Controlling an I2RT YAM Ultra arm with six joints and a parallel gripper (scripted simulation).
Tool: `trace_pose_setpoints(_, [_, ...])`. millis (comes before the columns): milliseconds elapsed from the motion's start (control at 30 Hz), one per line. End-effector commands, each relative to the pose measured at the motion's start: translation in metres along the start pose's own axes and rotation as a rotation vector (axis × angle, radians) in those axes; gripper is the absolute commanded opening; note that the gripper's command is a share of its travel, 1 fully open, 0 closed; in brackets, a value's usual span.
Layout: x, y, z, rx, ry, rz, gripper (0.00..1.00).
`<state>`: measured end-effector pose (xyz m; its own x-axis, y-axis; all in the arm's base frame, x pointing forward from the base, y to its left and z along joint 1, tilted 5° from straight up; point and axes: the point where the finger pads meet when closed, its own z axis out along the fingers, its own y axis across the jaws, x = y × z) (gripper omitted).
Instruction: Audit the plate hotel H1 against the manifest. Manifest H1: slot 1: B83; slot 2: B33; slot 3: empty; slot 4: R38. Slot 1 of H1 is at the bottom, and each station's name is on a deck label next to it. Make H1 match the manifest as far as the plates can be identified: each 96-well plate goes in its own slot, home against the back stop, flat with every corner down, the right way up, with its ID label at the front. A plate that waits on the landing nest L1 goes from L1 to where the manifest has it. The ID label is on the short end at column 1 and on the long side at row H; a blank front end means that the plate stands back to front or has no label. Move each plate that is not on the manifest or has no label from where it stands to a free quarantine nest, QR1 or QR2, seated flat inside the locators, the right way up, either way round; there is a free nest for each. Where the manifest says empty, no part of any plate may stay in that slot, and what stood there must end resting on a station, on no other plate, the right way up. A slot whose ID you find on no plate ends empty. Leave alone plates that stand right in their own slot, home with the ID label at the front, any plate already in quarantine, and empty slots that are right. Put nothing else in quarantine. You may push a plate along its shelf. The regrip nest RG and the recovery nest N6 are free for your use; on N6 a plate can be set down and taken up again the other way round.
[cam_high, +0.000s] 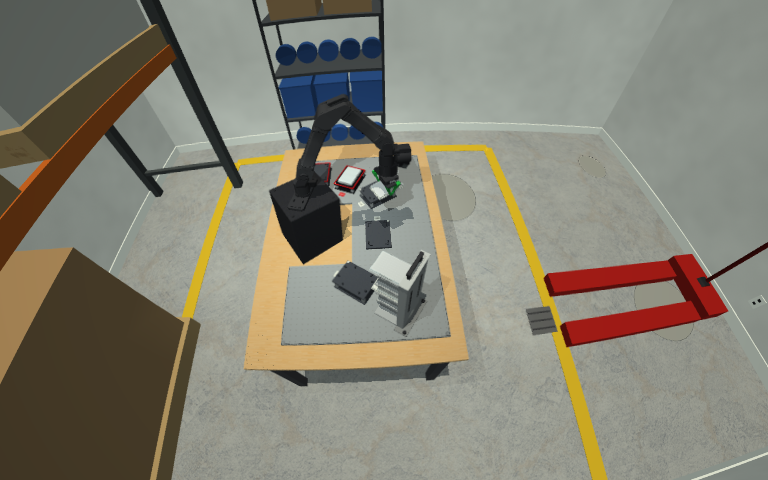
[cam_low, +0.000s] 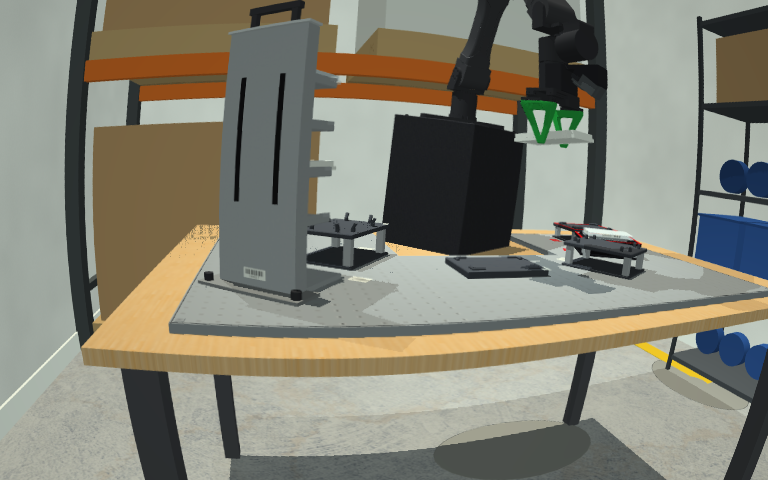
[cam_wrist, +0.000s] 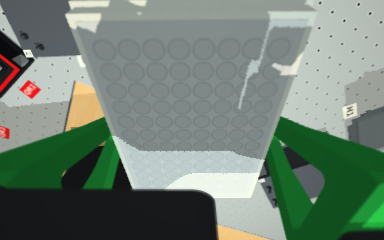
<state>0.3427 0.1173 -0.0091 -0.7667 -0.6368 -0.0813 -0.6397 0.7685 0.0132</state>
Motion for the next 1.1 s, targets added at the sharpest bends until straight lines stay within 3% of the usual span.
trace_pose_setpoints(0, [-0.015,0.007,-0.007,0.008,-0.019,0.017,0.86])
trace_pose_setpoints(167, [-0.021,0.015,-0.009,0.011,-0.026,0.016,0.86])
trace_pose_setpoints(200, [-0.026,0.017,-0.015,0.016,-0.045,0.016,0.86])
trace_pose_setpoints(267, [-0.026,0.024,-0.005,0.008,-0.018,0.017,0.86])
trace_pose_setpoints(400, [-0.034,0.036,-0.011,0.008,-0.031,0.016,0.86])
trace_pose_setpoints(500, [-0.038,0.044,-0.005,0.007,-0.018,0.017,0.86])
trace_pose_setpoints(600, [-0.045,0.052,-0.010,0.010,-0.027,0.017,0.86])
trace_pose_setpoints(667, [-0.052,0.058,-0.018,0.018,-0.065,-0.018,0.86])
trace_pose_setpoints(733, [-0.052,0.058,-0.018,0.018,-0.065,-0.018,0.86])
trace_pose_setpoints(800, [-0.037,0.067,-0.008,0.012,-0.030,-0.062,0.86])
trace_pose_setpoints(1067, [-0.035,0.094,-0.008,0.010,-0.032,-0.195,0.86])
